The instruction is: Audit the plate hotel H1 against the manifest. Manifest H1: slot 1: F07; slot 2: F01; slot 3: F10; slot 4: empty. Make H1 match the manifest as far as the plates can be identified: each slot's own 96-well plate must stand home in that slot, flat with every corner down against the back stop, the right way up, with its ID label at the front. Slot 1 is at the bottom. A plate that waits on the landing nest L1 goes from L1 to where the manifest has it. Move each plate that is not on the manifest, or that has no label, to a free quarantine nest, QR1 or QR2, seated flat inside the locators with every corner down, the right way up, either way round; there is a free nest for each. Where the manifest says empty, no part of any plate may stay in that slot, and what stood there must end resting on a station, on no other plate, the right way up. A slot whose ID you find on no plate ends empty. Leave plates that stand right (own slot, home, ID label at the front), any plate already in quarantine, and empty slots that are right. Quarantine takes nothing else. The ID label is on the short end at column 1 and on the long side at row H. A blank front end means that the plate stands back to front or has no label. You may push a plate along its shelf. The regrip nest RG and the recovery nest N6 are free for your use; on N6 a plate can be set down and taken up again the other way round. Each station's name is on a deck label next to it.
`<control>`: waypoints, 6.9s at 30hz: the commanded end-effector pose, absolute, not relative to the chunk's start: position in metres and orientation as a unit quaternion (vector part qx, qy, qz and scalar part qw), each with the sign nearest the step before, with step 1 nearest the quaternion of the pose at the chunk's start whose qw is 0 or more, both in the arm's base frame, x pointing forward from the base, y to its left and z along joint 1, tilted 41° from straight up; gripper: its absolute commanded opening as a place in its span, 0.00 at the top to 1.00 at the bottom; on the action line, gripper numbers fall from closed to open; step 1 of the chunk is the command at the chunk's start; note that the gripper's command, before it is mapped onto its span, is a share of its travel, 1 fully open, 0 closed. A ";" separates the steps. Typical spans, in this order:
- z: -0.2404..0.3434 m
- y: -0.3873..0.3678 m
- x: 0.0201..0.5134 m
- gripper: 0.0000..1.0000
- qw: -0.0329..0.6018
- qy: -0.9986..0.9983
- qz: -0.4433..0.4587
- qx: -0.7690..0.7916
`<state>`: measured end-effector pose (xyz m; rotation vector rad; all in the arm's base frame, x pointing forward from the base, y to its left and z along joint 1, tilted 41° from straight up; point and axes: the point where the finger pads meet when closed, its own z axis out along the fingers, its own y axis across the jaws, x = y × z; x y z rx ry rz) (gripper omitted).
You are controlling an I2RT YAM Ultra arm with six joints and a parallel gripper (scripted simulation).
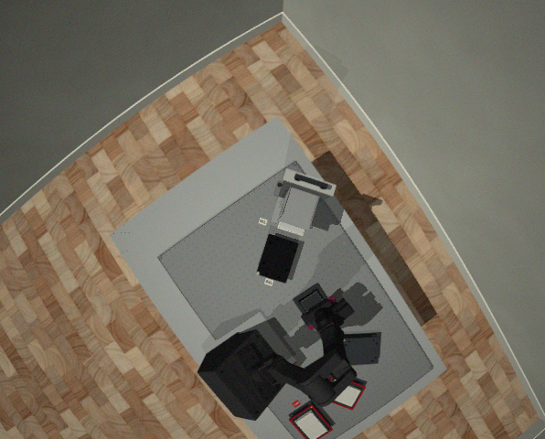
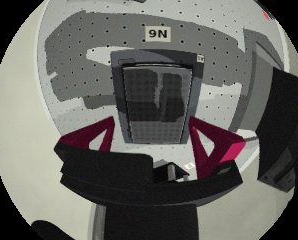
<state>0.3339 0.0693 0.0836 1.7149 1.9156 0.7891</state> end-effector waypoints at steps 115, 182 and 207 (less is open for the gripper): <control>0.112 0.063 0.303 0.00 0.354 0.924 0.005 -0.147; 0.110 0.064 0.305 0.00 0.278 0.624 -0.220 -0.697; 0.089 0.067 0.323 0.00 0.278 0.624 -0.220 -0.697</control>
